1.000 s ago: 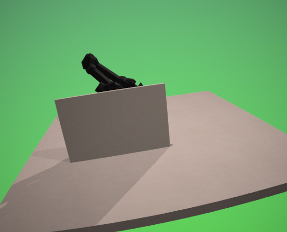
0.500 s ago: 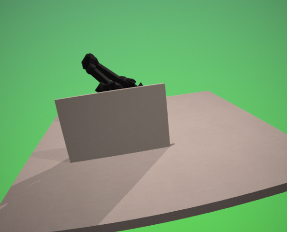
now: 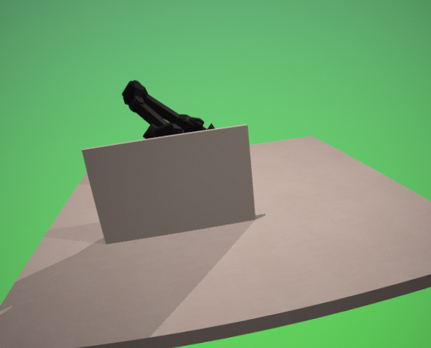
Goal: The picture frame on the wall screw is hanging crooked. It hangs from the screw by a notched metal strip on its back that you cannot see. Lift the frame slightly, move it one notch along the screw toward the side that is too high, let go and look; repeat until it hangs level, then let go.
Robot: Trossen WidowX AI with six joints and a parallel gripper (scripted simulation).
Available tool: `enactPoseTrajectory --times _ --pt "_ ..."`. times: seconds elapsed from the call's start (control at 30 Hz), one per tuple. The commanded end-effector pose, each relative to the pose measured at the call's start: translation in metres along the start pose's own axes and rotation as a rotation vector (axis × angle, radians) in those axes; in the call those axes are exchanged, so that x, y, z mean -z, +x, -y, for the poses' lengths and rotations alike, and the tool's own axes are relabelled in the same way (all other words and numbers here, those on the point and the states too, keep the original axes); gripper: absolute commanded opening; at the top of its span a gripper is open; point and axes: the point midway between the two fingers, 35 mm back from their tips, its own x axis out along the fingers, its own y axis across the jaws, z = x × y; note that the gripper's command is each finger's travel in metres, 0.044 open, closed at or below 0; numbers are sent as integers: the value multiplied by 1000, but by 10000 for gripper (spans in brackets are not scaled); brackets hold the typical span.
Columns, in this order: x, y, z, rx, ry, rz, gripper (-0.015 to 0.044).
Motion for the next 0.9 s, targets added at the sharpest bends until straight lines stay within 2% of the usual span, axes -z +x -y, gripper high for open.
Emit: enactPoseTrajectory --times 0.0,0.87 --pt "2 0 -1 -12 2 -11 0" --pt "1 0 2 -4 -5 -6 0"
